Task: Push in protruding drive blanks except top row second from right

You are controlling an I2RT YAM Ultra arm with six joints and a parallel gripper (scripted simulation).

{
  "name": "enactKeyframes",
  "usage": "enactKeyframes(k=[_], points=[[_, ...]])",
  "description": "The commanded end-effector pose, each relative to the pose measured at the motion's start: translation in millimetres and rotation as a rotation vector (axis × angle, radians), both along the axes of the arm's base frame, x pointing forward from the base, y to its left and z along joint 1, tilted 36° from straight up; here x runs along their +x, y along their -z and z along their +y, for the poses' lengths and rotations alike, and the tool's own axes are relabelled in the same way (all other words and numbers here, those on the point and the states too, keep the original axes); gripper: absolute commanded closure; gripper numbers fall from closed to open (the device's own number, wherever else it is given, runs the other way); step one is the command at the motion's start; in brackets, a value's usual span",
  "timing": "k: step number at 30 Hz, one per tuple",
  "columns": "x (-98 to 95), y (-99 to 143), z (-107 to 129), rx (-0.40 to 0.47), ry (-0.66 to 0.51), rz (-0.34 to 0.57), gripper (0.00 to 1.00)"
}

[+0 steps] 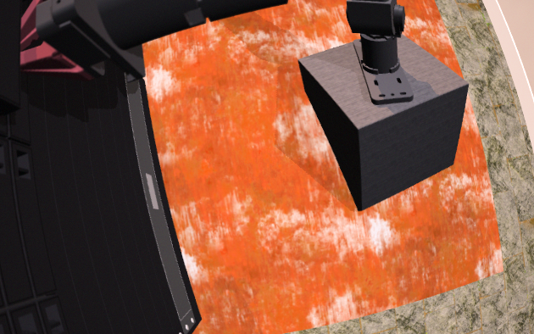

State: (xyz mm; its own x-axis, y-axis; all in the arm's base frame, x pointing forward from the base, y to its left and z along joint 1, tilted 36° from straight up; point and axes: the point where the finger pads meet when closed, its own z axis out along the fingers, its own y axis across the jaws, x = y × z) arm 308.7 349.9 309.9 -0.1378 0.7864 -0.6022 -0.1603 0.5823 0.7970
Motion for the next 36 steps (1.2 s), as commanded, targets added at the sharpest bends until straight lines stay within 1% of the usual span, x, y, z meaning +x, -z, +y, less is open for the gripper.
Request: enactKeyframes(k=[1, 22, 24, 25, 26, 27, 28, 34, 36], points=[[9.6, -17, 14, 0.038, -0.05, -0.024, 1.0], [9.5, -17, 14, 0.038, -0.05, -0.024, 1.0], [7.3, -19, 13, 0.043, -0.05, -0.028, 1.0], [3.5, -25, 10, 0.057, -0.049, -0.036, 1.0], [-9.5, -34, 11, 0.074, -0.069, -0.045, 1.0], [-14.9, -28, 9, 0.062, -0.069, -0.039, 1.0], [-22.0, -16, 5, 0.036, -0.069, -0.027, 1.0], [-71.9, -11, -11, 0.037, -0.057, -0.025, 1.0], [-85.6, -10, -15, 0.037, -0.057, -0.024, 1.0]])
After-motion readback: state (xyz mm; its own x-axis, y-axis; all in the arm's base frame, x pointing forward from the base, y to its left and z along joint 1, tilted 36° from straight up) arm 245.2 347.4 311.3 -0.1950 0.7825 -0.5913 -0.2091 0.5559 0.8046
